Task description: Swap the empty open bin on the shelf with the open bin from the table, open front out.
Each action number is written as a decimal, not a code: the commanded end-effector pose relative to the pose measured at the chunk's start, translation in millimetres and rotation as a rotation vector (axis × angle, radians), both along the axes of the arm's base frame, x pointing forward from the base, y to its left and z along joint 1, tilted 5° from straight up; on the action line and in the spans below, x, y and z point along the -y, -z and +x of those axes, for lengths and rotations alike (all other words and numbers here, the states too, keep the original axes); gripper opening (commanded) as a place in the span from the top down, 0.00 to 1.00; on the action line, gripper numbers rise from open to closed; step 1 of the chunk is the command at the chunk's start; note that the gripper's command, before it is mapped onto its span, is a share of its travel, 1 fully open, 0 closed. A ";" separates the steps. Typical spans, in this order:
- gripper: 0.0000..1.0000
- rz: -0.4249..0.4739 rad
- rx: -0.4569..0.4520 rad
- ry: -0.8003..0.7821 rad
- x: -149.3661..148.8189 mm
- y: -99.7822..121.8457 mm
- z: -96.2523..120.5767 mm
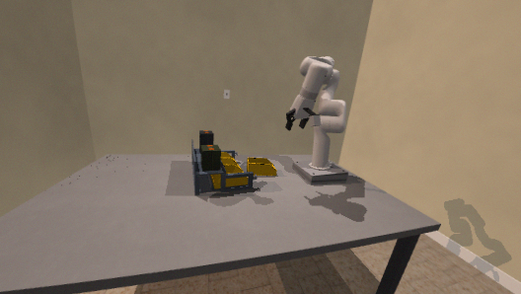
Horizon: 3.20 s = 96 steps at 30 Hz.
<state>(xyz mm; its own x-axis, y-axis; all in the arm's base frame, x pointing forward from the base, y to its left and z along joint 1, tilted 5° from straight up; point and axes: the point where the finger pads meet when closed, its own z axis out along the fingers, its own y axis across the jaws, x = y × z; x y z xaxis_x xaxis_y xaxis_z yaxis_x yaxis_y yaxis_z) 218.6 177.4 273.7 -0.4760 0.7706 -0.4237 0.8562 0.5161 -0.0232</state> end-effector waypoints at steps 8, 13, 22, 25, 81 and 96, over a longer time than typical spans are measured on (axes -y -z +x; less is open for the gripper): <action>0.00 0.026 -0.084 -0.192 21.2 -9.5 34.0; 0.00 0.032 -0.107 -0.249 28.4 -10.9 43.3; 0.00 0.049 -0.172 -0.427 52.1 -12.0 69.9; 0.00 0.054 -0.192 -0.487 60.4 -11.2 78.3; 0.00 0.104 -0.382 -1.237 163.2 43.1 151.0; 0.00 0.107 -0.394 -1.307 171.5 51.8 154.7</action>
